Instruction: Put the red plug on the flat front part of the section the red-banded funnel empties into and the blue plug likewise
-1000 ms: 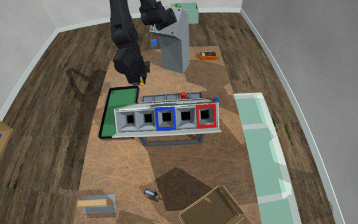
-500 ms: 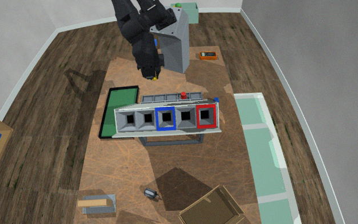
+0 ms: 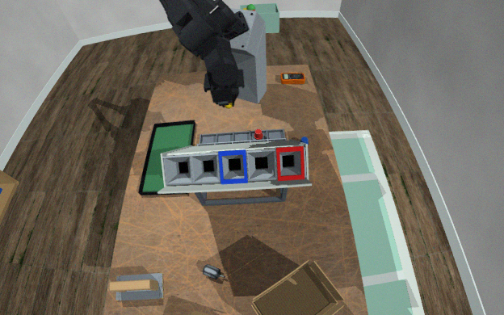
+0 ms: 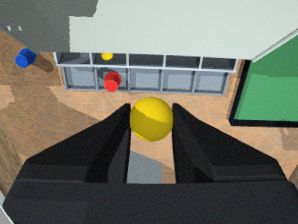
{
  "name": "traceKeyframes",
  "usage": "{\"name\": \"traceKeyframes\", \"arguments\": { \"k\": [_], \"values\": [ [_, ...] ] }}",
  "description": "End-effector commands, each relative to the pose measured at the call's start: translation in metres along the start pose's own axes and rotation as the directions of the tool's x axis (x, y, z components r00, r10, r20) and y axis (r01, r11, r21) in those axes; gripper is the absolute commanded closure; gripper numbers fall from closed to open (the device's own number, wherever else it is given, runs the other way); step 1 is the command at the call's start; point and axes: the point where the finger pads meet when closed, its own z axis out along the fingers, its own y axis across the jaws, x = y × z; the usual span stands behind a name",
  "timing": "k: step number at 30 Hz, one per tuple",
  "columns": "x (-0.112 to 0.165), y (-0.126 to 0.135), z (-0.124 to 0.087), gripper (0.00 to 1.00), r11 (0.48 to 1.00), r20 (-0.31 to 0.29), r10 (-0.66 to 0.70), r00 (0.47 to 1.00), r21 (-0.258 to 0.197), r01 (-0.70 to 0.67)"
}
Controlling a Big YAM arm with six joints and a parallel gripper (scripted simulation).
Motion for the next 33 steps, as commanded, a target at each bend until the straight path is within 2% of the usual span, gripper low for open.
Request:
{"name": "traceKeyframes", "arguments": {
  "k": [1, 5, 6, 10, 23, 33],
  "values": [
    [-0.017, 0.005, -0.01, 1.0, 0.999, 0.01, 0.047, 0.999, -0.005, -0.047],
    [-0.017, 0.007, -0.011, 1.0, 0.999, 0.01, 0.048, 0.999, -0.005, -0.047],
    [-0.007, 0.004, -0.004, 1.0, 0.999, -0.013, 0.047, 0.999, 0.01, -0.047],
    [-0.018, 0.009, -0.013, 1.0, 0.999, 0.012, 0.049, 0.999, -0.007, -0.049],
    [-0.022, 0.002, -0.009, 1.0, 0.998, 0.005, 0.063, 0.998, 0.007, -0.063],
    [-0.055, 0.001, -0.009, 1.0, 0.999, 0.001, 0.044, 0.999, 0.006, -0.044]
  ]
}}
